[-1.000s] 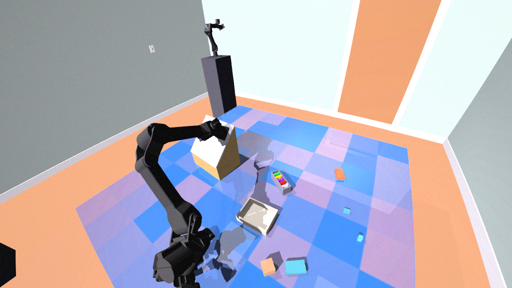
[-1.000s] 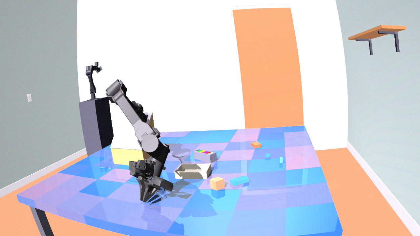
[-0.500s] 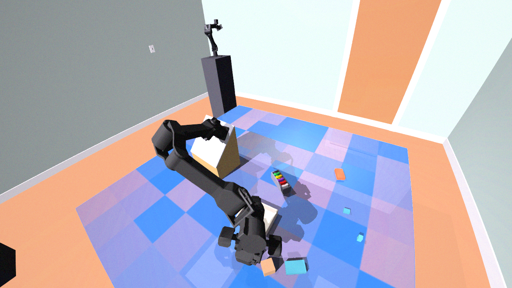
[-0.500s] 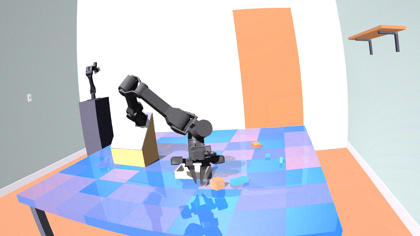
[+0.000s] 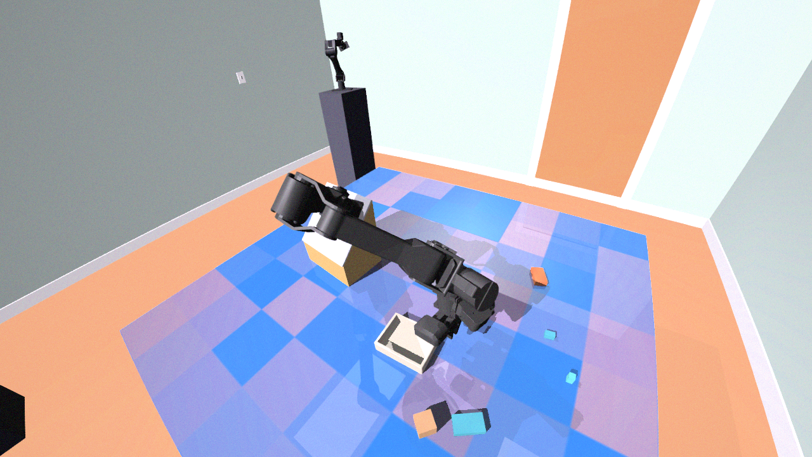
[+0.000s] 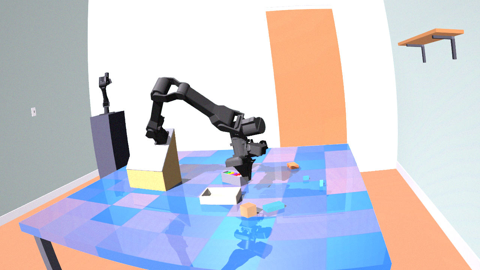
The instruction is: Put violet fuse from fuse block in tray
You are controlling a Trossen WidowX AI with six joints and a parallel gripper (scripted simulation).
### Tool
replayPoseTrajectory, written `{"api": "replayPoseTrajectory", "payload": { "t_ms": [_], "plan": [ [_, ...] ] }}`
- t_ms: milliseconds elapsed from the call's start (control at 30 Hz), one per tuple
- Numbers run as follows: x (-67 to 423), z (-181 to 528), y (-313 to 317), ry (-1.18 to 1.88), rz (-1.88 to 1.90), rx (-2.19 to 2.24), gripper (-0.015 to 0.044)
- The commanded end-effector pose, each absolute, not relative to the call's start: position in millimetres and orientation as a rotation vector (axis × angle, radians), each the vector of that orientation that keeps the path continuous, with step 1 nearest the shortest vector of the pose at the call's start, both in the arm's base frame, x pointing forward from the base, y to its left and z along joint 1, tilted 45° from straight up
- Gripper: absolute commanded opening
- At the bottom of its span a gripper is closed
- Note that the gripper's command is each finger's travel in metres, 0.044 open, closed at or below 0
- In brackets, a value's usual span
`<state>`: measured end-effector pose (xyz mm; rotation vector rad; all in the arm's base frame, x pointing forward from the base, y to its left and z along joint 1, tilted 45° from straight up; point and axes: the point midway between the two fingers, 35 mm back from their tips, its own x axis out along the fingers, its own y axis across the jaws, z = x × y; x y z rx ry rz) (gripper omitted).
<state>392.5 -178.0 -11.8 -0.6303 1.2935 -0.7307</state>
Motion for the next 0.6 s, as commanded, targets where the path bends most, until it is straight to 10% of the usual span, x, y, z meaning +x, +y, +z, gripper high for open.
{"api": "replayPoseTrajectory", "payload": {
  "t_ms": [0,567],
  "plan": [
    [364.7,-53.5,-127.5,1.517,-0.406,-0.88,0.0072],
    [300.0,-96.6,-60.5,1.796,0.203,-1.345,0.0072]
  ]
}}
